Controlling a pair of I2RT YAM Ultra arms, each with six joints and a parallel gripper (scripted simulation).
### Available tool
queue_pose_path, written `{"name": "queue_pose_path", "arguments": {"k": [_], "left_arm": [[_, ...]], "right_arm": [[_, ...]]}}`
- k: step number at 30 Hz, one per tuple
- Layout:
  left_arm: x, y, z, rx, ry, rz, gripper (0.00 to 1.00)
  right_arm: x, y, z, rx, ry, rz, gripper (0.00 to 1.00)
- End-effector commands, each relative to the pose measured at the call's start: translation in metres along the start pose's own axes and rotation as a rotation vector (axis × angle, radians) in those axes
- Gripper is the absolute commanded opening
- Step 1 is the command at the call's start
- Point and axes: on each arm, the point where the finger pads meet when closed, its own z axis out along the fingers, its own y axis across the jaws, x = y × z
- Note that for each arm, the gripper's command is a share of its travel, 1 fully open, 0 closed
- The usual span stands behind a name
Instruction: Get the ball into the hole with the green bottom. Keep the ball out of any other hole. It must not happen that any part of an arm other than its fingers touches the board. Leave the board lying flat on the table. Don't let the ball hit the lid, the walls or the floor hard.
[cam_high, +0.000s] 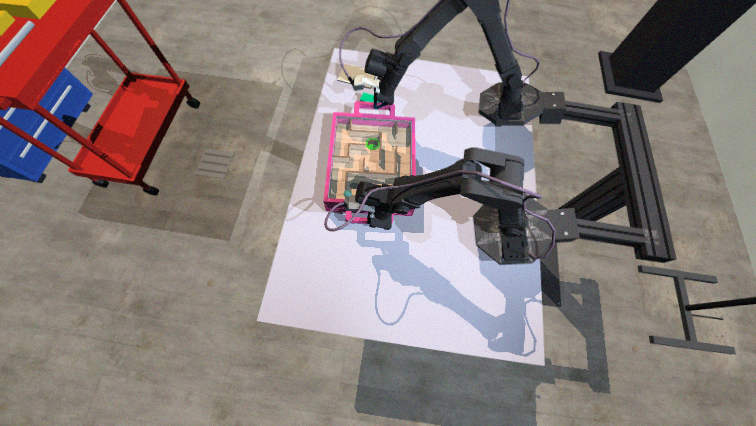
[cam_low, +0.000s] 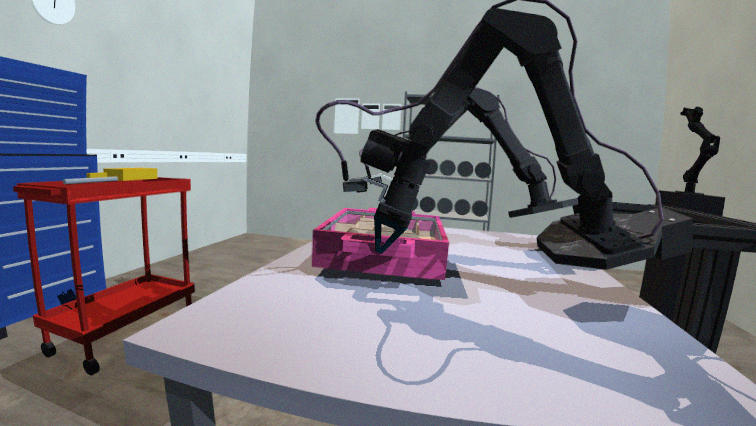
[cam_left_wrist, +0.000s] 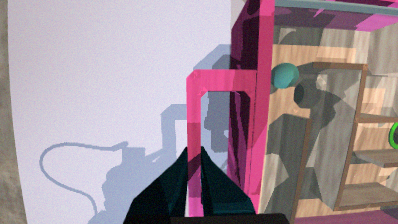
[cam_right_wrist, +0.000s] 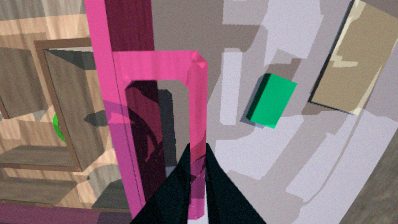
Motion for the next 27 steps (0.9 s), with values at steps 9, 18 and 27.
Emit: {"name": "queue_pose_path", "arguments": {"k": [9, 18, 27], "left_arm": [[-0.056, -0.011, -0.034, 0.001, -0.212, 0.004, 0.0], [-0.037, -0.006, -0.038, -0.059, -0.108, 0.007, 0.0], [-0.069, -0.005, -0.027, 0.065, -0.19, -0.019, 0.0]], "right_arm": [[-0.061, 0.001, -0.034, -0.035, -0.227, 0.027, 0.0], [-0.04, -0.001, -0.005, -0.077, -0.133, 0.044, 0.0], [-0.062, -0.005, -0.04, 0.037, -0.158, 0.032, 0.0]]}}
